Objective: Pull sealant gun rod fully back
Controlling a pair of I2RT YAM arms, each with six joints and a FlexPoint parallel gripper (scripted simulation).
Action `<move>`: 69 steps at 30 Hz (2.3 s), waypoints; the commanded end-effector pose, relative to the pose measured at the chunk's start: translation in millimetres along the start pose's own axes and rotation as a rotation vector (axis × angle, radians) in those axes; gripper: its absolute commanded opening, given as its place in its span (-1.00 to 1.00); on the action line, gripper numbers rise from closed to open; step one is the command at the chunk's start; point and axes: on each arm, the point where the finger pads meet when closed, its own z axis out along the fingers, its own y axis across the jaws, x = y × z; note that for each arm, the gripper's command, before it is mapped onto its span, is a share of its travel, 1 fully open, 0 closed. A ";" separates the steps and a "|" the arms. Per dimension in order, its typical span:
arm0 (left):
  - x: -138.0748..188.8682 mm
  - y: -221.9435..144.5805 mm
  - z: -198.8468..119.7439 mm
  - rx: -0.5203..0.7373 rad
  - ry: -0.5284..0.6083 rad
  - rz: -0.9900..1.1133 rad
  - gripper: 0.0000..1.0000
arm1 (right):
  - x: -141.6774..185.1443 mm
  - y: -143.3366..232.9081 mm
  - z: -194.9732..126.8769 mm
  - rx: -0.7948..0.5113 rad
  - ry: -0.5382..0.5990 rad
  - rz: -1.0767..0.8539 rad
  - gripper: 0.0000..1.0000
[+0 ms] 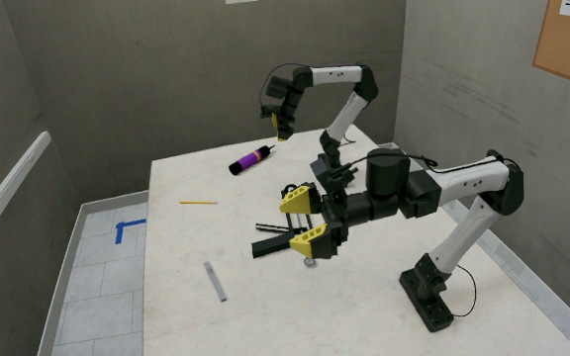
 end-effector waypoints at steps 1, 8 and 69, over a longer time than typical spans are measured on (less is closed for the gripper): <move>-33.3 14.8 0.4 -0.043 -0.079 -0.051 1.00 | 3.4 32.3 6.2 -0.041 0.000 -0.029 1.00; -41.9 17.6 -3.3 -0.045 -0.099 -0.050 1.00 | 4.0 108.9 5.0 -0.175 -0.044 -0.209 1.00; -33.2 16.0 -3.4 -0.042 -0.076 -0.043 1.00 | 44.7 375.0 14.8 -0.501 -0.170 -1.763 0.76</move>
